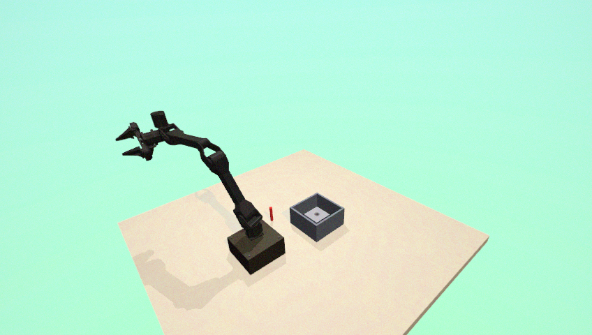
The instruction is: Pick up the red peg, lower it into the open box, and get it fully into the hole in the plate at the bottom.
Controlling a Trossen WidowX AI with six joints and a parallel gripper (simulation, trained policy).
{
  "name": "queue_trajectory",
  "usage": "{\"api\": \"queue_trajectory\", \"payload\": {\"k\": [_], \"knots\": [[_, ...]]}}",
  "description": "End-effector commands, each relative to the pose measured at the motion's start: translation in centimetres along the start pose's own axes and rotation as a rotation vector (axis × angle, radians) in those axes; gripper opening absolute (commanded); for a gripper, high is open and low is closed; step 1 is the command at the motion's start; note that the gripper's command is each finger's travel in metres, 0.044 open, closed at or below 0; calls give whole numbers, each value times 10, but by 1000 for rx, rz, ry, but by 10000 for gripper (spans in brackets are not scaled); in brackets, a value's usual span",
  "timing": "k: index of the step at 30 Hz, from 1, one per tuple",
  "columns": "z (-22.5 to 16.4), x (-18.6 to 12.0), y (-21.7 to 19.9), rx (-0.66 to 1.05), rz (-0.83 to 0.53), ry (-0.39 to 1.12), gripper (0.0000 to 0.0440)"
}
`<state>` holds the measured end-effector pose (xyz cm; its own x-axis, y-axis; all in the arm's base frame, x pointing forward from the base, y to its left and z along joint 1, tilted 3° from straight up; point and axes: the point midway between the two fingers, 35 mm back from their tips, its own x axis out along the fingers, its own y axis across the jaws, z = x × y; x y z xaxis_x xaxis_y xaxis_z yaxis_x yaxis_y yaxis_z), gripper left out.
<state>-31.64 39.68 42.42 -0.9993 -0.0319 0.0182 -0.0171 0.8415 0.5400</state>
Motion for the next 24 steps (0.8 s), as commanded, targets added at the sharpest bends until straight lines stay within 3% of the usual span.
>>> {"api": "queue_trajectory", "payload": {"k": [1,3,13,24], "knots": [[3,-6,5,-14,27,-17,419],[9,-19,15,-37,80,-56,440],[58,-107,44,-55,302,-322,440],[102,-221,40,-27,477,-661,440]]}}
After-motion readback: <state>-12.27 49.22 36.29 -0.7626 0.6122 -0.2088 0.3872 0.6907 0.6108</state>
